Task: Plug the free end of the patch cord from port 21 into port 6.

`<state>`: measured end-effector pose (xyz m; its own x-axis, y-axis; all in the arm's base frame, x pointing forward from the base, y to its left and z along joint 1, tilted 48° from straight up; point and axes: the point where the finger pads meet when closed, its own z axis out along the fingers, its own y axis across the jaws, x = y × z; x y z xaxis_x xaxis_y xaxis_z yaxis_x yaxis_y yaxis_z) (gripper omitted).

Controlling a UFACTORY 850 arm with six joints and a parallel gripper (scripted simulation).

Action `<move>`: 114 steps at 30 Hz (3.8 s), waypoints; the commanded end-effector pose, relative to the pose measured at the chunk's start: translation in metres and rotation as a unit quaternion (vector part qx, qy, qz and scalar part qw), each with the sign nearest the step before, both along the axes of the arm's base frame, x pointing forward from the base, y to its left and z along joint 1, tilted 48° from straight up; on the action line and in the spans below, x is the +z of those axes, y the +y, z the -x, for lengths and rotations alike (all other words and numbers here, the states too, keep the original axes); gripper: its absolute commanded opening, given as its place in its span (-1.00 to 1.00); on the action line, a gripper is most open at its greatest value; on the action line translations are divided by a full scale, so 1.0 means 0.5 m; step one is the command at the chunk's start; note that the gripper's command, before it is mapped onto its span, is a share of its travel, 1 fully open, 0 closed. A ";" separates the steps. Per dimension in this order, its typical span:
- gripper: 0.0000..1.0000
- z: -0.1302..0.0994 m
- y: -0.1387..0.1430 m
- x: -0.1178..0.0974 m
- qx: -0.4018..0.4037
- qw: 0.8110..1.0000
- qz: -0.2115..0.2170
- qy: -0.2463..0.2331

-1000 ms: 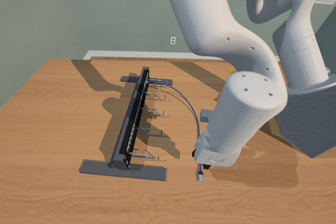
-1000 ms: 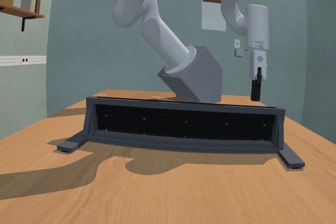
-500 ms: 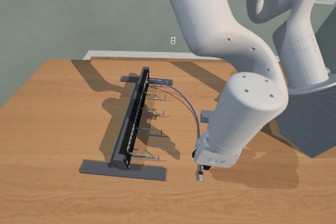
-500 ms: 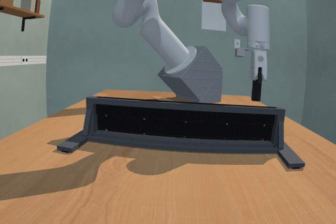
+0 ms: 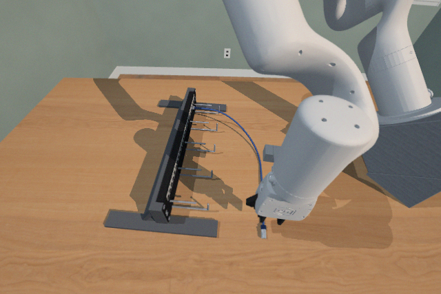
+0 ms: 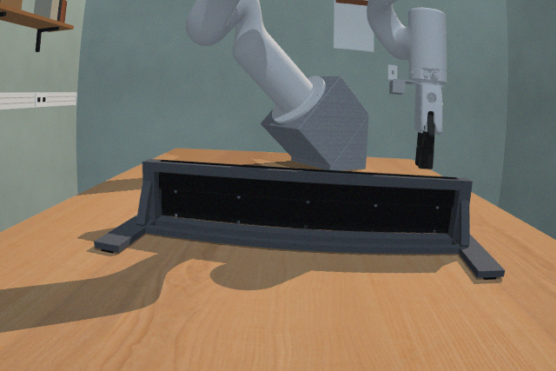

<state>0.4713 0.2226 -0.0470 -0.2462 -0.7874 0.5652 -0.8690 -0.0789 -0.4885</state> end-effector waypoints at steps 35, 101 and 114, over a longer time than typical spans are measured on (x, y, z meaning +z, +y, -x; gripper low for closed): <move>-0.22 -0.004 -0.004 -0.005 0.000 1.000 0.000 0.000; -0.22 -0.056 -0.077 -0.085 0.000 1.000 0.000 0.000; -0.22 -0.057 -0.076 -0.085 0.000 1.000 0.000 0.000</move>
<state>0.4996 0.1837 -0.0901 -0.2462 -0.7875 0.5650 -0.8690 -0.0788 -0.4885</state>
